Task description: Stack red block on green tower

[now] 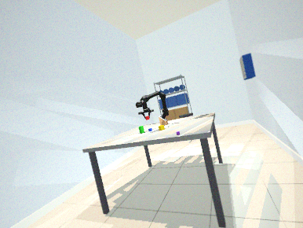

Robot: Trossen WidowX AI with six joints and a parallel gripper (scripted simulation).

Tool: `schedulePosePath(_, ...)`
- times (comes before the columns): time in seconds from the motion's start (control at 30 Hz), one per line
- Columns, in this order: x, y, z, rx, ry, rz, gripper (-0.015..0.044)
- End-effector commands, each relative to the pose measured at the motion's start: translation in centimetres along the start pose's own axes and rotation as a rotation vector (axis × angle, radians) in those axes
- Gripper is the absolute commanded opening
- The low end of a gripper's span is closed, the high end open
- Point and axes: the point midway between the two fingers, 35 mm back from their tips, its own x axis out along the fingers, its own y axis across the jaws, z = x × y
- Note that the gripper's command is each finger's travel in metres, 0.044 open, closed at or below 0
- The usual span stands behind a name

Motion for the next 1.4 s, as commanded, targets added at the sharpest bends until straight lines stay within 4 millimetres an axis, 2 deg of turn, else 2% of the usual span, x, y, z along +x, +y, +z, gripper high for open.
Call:
schedulePosePath(0.0, -0.1, -1.6, 0.0, -0.002, 0.001, -0.003, 0.0)
schedulePosePath(0.83, 2.1, -9.7, -0.6, -0.017, -0.001, 0.007, 0.0)
schedulePosePath(1.17, 3.1, -9.9, -0.8, -0.017, -0.001, 0.008, 0.0)
schedulePosePath(1.37, 5.0, -9.9, -0.7, -0.017, -0.002, 0.008, 0.0)
